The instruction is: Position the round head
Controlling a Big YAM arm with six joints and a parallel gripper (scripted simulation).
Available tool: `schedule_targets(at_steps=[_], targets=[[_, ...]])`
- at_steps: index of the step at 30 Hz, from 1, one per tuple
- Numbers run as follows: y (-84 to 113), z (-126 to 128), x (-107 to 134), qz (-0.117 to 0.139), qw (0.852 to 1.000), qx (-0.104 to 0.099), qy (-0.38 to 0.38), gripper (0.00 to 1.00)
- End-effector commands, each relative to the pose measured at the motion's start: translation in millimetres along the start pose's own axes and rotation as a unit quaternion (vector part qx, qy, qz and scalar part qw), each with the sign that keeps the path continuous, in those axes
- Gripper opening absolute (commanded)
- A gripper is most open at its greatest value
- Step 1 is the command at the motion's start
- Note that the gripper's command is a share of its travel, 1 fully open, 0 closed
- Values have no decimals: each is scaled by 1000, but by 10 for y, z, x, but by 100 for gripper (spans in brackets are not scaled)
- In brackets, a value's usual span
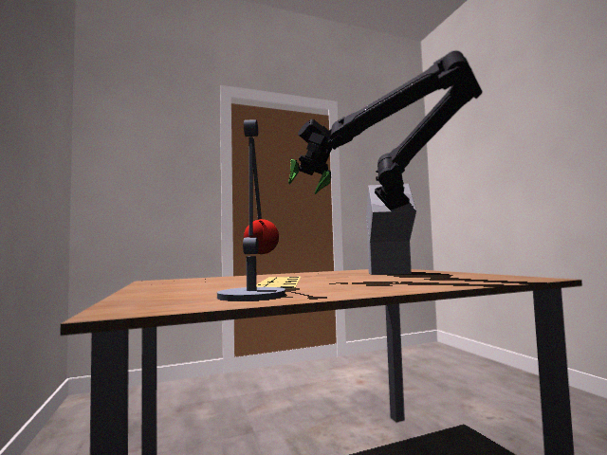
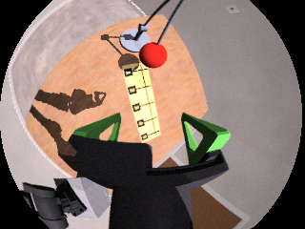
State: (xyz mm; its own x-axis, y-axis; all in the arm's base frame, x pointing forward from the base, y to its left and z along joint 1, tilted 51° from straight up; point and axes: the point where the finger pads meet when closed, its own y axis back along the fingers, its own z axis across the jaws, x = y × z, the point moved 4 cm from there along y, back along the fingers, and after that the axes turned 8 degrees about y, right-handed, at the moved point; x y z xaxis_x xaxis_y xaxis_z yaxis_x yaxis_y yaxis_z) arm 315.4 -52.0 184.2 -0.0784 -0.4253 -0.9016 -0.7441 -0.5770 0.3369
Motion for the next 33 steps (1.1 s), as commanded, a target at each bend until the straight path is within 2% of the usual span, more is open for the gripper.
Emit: schedule_targets(at_steps=[1, 3, 5, 12, 20, 22, 33], targets=[[-8, -203, -142, -20, 1000, -3, -1, 100], [-39, -200, -167, -36, 999, -18, -6, 100], [-39, -200, -167, -36, 999, -18, -6, 100], [-94, -208, -265, -91, 993, -65, -25, 100], [-167, -214, -378, -153, 980, -118, -46, 100], [-167, -214, -378, -153, 980, -118, -46, 100], [-178, -178, -410, -190, 968, -148, -65, 100]])
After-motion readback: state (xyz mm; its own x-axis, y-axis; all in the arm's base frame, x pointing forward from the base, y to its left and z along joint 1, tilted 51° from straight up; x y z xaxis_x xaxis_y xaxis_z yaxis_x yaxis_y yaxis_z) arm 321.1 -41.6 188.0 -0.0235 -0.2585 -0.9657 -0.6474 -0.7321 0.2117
